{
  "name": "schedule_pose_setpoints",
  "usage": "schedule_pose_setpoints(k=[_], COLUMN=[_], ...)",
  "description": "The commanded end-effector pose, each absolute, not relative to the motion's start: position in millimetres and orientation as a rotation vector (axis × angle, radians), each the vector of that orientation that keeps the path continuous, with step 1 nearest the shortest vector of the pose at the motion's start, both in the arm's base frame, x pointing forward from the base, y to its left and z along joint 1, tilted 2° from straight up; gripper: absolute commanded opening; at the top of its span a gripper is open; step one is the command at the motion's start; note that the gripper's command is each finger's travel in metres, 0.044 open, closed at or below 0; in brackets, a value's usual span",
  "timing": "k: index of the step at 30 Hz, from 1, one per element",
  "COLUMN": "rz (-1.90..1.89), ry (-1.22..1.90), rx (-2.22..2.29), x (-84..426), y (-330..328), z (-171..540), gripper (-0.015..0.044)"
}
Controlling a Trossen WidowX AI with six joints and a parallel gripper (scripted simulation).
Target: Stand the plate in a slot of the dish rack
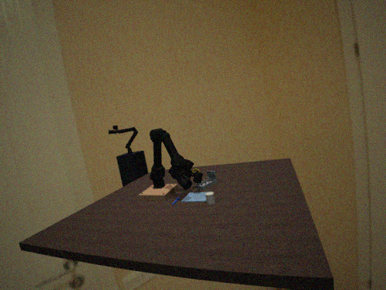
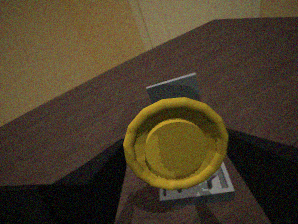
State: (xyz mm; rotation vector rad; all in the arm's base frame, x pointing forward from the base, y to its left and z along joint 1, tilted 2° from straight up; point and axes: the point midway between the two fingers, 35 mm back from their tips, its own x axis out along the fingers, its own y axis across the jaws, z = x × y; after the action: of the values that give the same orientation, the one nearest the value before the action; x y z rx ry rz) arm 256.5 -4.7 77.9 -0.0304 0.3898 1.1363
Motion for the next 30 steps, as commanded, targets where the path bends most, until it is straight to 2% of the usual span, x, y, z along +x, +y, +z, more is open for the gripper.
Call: schedule_pose_setpoints(k=[1, 8, 30], rz=[1.111, 1.050, 1.050], ry=[0.291, 0.139, 0.142], rx=[-0.067, -0.147, -0.154], x=[255.2, 255.6, 262.6], y=[-6.5, -12.3, -1.7], z=[76.7, 76.6, 52.2], gripper=[0.0000, 0.0000, 0.0000])
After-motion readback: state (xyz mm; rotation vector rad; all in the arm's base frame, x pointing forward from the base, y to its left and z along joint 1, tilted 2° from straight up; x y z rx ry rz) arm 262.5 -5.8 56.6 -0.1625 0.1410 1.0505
